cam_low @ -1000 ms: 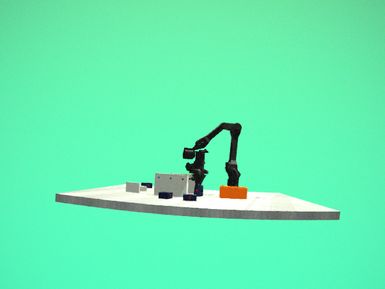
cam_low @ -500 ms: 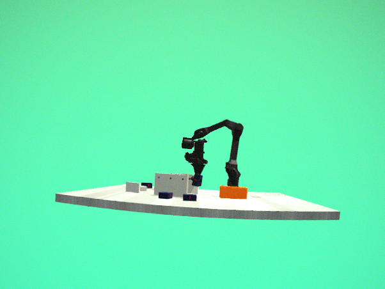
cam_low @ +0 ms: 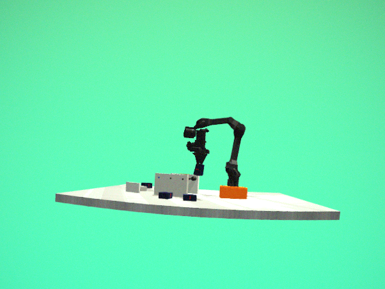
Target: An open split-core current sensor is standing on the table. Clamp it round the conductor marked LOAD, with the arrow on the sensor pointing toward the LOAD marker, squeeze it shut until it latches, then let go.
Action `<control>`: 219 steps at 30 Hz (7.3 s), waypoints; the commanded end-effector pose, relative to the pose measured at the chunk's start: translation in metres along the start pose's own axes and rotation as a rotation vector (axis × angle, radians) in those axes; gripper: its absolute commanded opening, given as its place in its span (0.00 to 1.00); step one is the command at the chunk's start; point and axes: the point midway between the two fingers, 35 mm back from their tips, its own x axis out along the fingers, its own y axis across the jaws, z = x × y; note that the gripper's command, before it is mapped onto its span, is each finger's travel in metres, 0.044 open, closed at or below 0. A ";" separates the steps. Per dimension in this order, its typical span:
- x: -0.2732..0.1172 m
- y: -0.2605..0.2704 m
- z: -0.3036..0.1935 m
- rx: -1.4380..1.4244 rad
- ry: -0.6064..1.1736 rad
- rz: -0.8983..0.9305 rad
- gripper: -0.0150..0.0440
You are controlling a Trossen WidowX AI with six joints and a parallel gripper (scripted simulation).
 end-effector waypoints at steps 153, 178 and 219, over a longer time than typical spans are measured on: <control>0.094 0.019 0.134 1.403 0.002 0.002 1.00; 0.118 0.020 0.134 1.406 -0.003 0.009 0.97; 0.118 0.020 0.134 1.406 -0.003 0.009 0.25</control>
